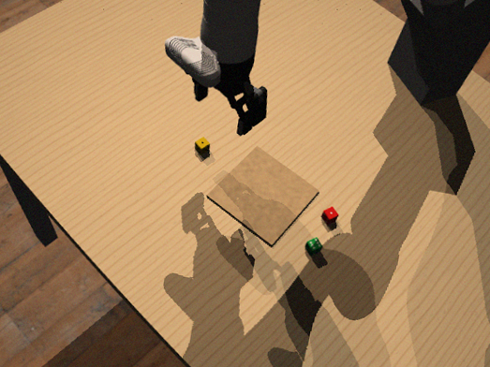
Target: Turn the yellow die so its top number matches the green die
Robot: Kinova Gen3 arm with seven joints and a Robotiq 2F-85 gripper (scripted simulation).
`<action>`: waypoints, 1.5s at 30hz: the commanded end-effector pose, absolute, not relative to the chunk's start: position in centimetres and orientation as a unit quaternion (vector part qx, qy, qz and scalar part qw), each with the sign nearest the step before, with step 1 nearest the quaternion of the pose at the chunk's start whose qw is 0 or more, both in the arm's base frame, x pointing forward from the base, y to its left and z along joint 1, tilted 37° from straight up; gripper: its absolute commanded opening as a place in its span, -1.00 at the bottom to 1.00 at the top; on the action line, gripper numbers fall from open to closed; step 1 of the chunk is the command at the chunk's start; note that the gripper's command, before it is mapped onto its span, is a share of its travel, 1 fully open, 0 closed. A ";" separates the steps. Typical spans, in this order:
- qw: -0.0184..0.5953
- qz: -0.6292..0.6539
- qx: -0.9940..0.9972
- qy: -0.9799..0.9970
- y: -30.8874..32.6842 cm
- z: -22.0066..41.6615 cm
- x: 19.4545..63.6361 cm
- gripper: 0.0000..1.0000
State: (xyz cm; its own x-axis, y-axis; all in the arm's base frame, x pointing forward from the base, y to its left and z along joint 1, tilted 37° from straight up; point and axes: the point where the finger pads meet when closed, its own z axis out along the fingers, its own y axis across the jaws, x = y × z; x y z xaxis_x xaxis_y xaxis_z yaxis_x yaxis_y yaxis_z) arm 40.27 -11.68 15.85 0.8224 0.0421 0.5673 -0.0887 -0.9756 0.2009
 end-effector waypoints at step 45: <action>0.091 0.311 0.937 -0.133 -15.6 16.6 39.3 1.00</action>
